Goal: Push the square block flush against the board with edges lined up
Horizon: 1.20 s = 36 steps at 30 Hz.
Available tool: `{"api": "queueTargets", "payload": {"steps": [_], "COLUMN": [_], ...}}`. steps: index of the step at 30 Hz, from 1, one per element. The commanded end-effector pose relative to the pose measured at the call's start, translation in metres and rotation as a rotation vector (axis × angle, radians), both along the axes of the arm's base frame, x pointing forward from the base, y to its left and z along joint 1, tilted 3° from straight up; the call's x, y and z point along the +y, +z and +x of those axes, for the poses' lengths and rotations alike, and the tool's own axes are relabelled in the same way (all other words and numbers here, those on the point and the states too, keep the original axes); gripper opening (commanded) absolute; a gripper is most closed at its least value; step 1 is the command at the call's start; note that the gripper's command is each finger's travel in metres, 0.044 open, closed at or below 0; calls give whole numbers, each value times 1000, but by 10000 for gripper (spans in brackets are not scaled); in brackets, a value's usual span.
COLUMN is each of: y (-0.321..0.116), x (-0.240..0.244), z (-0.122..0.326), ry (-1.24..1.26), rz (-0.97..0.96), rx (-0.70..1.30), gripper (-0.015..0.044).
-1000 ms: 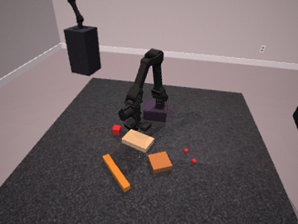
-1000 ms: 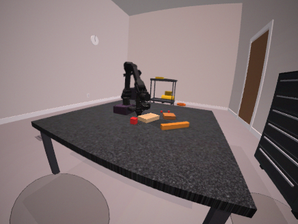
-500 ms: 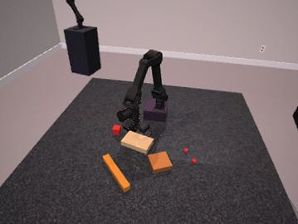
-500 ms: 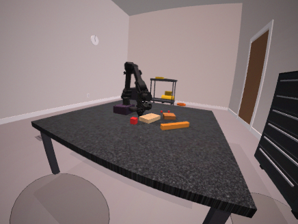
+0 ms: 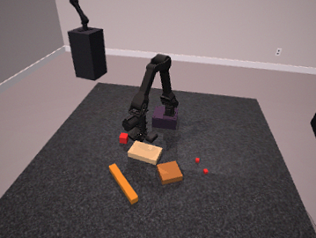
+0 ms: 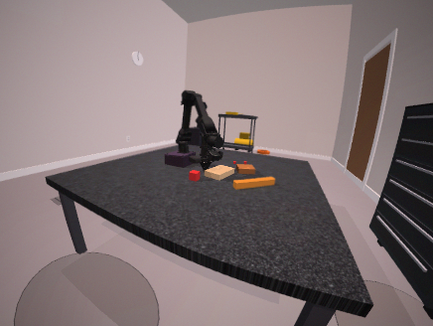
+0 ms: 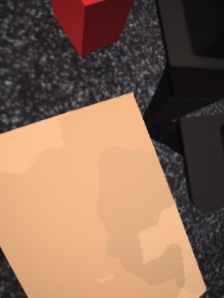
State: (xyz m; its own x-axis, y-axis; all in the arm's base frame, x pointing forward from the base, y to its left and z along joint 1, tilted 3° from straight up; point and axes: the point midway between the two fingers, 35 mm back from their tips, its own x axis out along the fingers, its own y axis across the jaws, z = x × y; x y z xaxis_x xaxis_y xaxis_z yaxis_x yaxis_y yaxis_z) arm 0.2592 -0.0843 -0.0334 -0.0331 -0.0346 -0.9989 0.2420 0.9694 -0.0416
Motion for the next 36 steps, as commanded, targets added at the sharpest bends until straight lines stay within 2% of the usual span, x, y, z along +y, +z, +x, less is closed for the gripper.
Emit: {"api": "queueTargets", "payload": {"steps": [1,36], "y": [0,0], "x": [-1,-2], "z": [9,43], "ry": [-5,-5], "rz": [-3,-3], "rx": [-9,-12], "gripper": [0,0]}}
